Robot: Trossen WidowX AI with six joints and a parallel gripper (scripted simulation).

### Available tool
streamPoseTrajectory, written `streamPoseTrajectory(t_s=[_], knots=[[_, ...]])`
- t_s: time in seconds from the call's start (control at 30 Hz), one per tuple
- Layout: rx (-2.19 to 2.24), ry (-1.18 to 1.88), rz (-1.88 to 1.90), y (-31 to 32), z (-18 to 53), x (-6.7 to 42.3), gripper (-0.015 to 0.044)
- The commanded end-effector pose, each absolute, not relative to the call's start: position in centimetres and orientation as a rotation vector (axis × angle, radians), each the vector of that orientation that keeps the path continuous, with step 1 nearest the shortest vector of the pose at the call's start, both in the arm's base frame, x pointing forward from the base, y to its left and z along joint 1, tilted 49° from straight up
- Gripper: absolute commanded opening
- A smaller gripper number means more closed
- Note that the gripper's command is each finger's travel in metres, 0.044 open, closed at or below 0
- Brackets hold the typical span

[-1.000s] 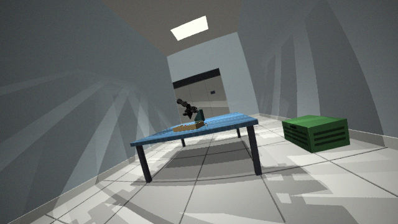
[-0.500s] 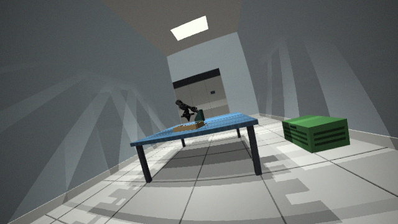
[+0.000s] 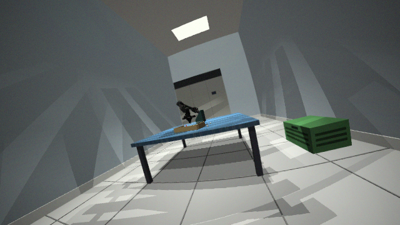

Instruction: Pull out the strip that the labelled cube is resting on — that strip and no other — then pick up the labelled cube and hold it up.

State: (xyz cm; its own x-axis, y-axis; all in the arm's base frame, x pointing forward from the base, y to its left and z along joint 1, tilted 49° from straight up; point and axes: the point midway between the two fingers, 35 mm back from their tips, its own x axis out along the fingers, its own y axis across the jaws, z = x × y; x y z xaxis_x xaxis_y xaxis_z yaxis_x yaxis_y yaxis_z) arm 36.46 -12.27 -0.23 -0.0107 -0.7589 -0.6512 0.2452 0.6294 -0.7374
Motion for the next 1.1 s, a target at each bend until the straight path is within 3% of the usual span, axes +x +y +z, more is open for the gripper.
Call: streamPoseTrajectory(t_s=[0.0,1.07], knots=[[-0.485,1.377,-0.839,-12.7,-1.1,36.2,0.0],[-0.489,1.376,-0.842,-15.3,-3.4,35.7,0.0]])
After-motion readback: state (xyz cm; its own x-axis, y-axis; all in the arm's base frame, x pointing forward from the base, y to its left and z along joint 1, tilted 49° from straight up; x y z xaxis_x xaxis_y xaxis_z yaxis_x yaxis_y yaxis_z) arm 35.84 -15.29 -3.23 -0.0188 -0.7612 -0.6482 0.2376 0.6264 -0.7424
